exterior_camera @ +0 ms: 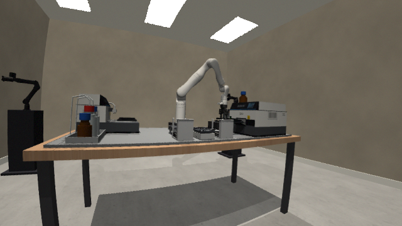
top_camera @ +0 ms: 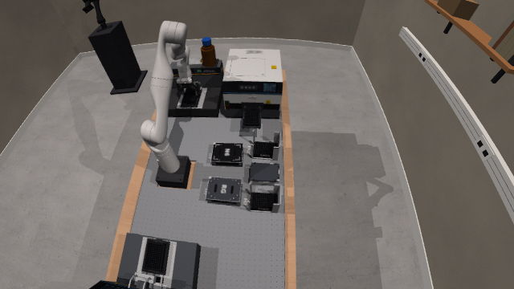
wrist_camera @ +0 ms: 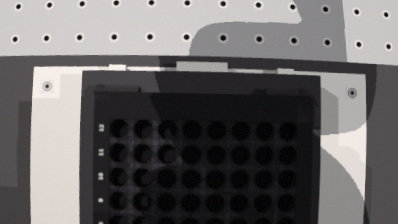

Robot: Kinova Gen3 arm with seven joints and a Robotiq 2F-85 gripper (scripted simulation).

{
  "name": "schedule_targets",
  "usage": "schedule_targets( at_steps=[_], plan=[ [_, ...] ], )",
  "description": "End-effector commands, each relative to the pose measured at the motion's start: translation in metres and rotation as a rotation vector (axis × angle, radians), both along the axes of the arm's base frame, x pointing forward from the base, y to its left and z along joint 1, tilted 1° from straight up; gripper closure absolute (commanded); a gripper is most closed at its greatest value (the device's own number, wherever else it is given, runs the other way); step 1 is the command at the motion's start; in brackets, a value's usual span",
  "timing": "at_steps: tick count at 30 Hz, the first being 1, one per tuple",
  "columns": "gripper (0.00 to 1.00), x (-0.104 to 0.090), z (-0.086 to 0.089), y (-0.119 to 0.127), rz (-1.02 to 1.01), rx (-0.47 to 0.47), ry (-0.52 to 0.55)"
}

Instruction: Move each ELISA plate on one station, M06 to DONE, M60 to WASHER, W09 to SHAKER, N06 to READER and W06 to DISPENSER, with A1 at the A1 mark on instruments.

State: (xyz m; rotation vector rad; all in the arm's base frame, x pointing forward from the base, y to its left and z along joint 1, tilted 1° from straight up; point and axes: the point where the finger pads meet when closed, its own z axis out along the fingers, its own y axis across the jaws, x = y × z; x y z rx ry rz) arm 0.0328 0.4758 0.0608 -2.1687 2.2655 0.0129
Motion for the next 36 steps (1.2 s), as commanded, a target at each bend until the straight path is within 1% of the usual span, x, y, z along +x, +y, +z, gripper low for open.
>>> schedule_targets(
  at_steps=[1, 14, 16, 31, 36],
  plan=[
    [0.06, 0.000, 0.004, 0.000, 0.000, 0.002, 0.000],
    [0.06, 0.000, 0.022, 0.000, 0.000, 0.002, 0.000],
    [0.06, 0.000, 0.022, 0.000, 0.000, 0.002, 0.000],
    [0.06, 0.000, 0.042, 0.000, 0.000, 0.002, 0.000],
    [0.06, 0.000, 0.046, 0.000, 0.000, 0.002, 0.000]
  ],
)
